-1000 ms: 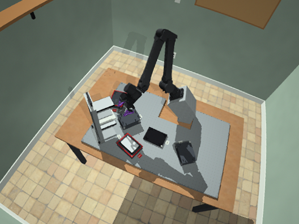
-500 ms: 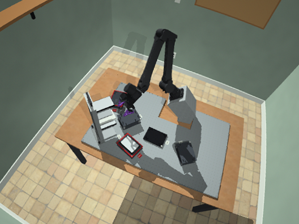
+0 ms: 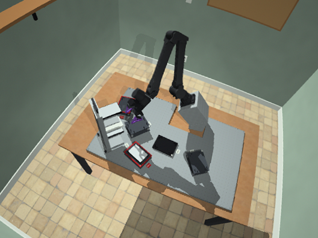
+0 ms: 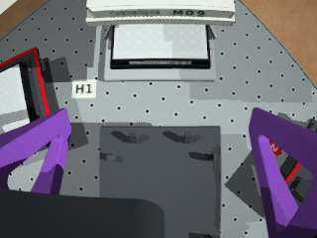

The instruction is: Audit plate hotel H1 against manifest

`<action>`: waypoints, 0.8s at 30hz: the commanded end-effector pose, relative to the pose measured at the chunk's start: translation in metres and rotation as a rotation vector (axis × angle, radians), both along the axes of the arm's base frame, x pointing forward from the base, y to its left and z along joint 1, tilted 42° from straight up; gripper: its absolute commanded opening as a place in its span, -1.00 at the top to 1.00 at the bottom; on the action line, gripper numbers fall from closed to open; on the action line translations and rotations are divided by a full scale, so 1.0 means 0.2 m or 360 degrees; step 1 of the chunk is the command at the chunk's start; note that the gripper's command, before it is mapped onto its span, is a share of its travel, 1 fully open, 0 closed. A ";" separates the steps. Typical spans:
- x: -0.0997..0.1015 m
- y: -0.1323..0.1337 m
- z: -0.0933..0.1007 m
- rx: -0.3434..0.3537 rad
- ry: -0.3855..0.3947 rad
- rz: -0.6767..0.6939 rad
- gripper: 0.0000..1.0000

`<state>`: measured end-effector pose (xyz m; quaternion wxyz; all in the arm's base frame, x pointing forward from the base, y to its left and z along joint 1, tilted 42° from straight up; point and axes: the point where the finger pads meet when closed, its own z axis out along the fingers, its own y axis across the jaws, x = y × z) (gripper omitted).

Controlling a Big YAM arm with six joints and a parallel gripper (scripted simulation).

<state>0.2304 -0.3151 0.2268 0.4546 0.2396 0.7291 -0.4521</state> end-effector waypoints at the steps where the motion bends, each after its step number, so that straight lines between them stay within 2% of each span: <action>1: 0.03 -0.02 0.10 -0.0048 -0.0041 0.0007 -1.00; 18: 0.03 -0.02 0.10 -0.0048 -0.0041 0.0007 -1.00; 19: 0.04 -0.03 0.15 -0.0080 -0.0058 0.0012 -1.00; 21: -0.01 0.01 0.06 -0.0050 -0.0028 0.0006 -1.00; 24: -0.04 0.02 0.04 -0.0044 -0.0020 -0.0002 -1.00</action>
